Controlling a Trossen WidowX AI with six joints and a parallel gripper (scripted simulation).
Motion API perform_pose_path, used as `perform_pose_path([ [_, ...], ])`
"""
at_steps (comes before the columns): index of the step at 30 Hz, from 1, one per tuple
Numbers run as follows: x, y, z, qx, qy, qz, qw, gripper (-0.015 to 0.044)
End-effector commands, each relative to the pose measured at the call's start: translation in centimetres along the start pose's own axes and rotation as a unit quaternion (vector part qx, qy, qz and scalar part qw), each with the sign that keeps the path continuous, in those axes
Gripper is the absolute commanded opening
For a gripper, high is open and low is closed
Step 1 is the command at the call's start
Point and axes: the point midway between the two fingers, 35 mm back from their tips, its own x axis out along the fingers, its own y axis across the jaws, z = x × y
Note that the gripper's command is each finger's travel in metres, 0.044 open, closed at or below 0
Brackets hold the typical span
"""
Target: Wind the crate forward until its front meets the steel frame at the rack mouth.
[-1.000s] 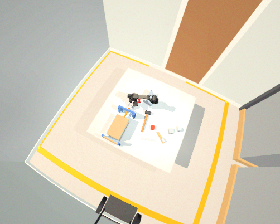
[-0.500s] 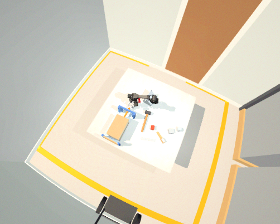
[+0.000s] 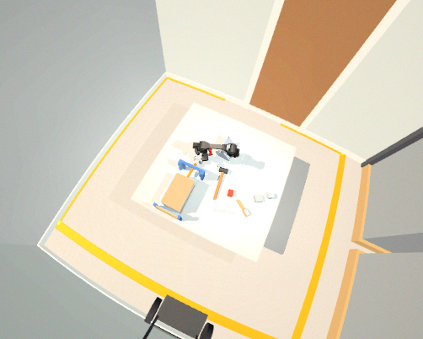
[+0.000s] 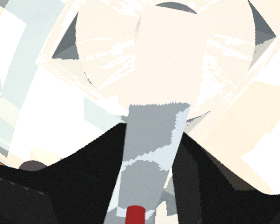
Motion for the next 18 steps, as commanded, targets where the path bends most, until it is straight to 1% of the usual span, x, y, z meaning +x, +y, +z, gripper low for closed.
perform_pose_path([
  [1, 0.39, 0.08, 0.07, 0.017, 0.003, -0.002, 1.000, 0.0000],
  [18, 0.41, 0.35, 0.04, 0.058, 0.005, 0.001, 0.998, 0.0000],
])
